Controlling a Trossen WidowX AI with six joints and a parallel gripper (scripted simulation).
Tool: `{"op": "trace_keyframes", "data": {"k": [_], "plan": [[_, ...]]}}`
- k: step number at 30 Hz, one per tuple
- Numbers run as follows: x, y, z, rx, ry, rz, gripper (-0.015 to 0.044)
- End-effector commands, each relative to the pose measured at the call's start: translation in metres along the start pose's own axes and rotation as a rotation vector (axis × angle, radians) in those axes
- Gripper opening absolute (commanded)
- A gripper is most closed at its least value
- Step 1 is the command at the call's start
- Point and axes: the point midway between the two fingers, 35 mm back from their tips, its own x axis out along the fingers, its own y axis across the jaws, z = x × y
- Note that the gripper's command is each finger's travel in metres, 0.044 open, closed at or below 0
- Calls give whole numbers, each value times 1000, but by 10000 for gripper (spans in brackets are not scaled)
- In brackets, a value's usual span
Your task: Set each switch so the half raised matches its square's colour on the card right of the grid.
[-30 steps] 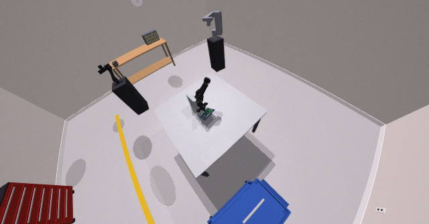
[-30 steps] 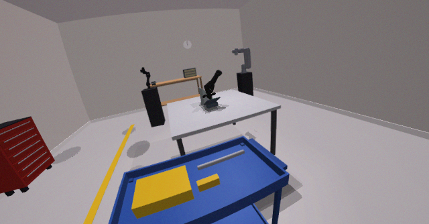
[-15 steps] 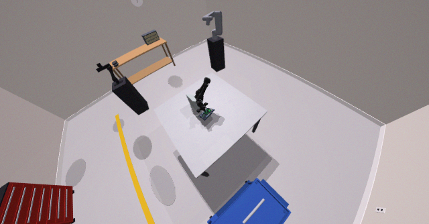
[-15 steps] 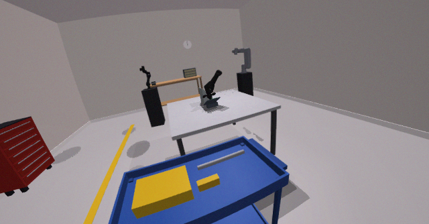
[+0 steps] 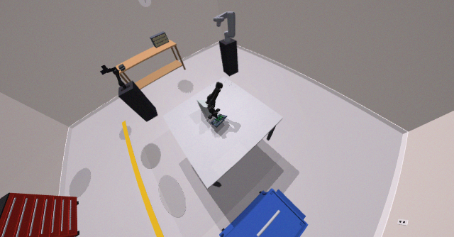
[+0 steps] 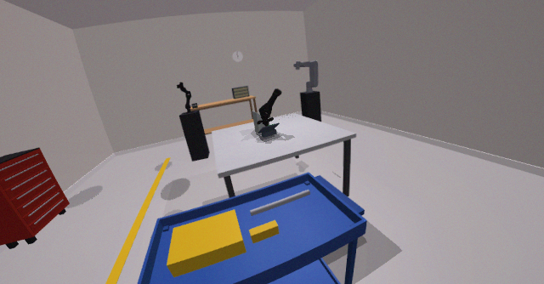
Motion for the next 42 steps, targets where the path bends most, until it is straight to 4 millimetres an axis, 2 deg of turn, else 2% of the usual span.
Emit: {"op": "trace_keyframes", "data": {"k": [1, 6, 8, 15, 19, 21, 23, 26, 33, 36, 42], "plan": [[-7, -2, 0, -1, 0, -4, 0], [-58, -3, -3, 3, -16, -9, 0], [-65, -1, -3, 4, -21, -7, 0], [-65, -3, -3, 3, -21, -7, 0], [-65, -24, -3, 2, -21, -8, 0], [-65, -25, -3, 2, -21, -8, 0], [-57, -26, -3, 2, -15, -9, 0], [-32, -25, -1, 2, 2, -6, 0], [-29, -25, -1, 2, 3, -6, 0], [-21, -25, -1, 2, 2, -4, 0], [-16, -25, -1, 2, 2, -5, 0]]}}
